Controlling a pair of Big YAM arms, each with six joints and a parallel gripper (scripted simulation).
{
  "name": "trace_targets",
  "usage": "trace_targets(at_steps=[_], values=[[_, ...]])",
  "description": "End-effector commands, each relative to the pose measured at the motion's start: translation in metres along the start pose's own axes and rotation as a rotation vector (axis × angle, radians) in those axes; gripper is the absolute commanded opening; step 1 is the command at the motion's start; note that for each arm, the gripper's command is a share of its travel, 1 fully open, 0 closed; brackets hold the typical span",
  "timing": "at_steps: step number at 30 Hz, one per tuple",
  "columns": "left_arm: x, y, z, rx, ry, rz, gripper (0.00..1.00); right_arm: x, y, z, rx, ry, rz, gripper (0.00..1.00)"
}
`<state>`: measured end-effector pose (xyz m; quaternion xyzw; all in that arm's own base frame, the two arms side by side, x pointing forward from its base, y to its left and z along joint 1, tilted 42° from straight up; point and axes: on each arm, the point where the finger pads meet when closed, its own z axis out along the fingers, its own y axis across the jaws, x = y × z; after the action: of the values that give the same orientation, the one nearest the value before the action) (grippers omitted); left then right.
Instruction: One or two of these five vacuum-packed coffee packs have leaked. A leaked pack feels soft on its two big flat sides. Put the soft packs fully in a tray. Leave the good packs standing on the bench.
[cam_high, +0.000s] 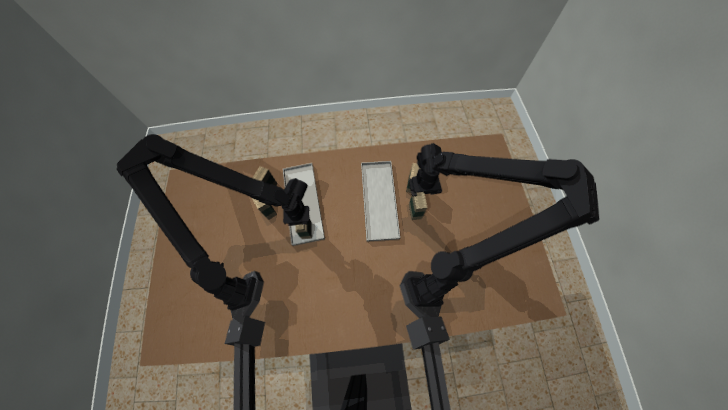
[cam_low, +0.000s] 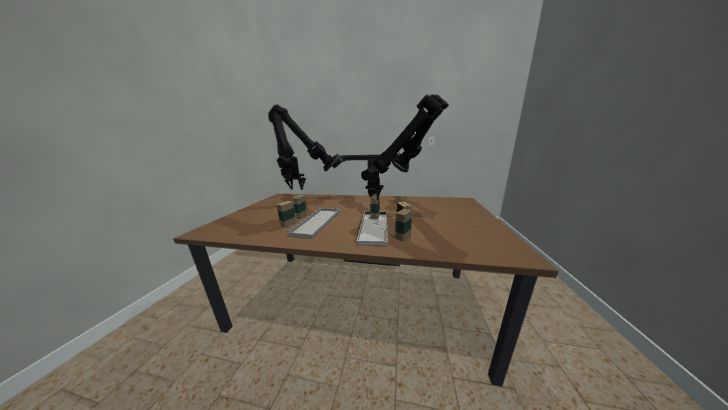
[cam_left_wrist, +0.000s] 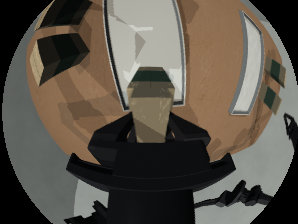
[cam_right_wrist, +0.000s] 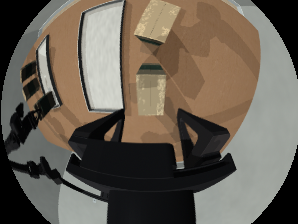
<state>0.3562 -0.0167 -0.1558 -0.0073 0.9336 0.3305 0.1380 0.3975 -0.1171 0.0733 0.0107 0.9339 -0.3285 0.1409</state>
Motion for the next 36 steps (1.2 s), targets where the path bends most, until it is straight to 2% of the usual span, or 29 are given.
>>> trace_targets(at_steps=[1, 14, 18, 26, 27, 36], values=[[-0.0079, -0.0012, 0.0026, 0.005, -0.013, -0.007, 0.23, -0.0086, -0.0029, -0.0057, 0.001, -0.018, 0.013, 0.76], [-0.0058, -0.0022, 0.0005, 0.006, -0.014, -0.004, 0.23, -0.0086, -0.0029, -0.0057, 0.001, -0.018, 0.013, 0.76], [-0.0067, -0.0018, 0.0074, 0.004, -0.010, -0.005, 0.23, -0.0086, -0.0029, -0.0057, 0.001, -0.018, 0.013, 0.76], [-0.0058, -0.0021, 0.0021, 0.006, -0.014, -0.004, 0.23, -0.0086, -0.0029, -0.0057, 0.001, -0.018, 0.013, 0.76], [-0.0058, -0.0021, 0.0021, 0.006, -0.014, -0.004, 0.76, -0.0086, -0.0029, -0.0057, 0.001, -0.018, 0.013, 0.76], [-0.0058, -0.0021, 0.0021, 0.006, -0.014, -0.004, 0.76, -0.0086, -0.0029, -0.0057, 0.001, -0.018, 0.013, 0.76]])
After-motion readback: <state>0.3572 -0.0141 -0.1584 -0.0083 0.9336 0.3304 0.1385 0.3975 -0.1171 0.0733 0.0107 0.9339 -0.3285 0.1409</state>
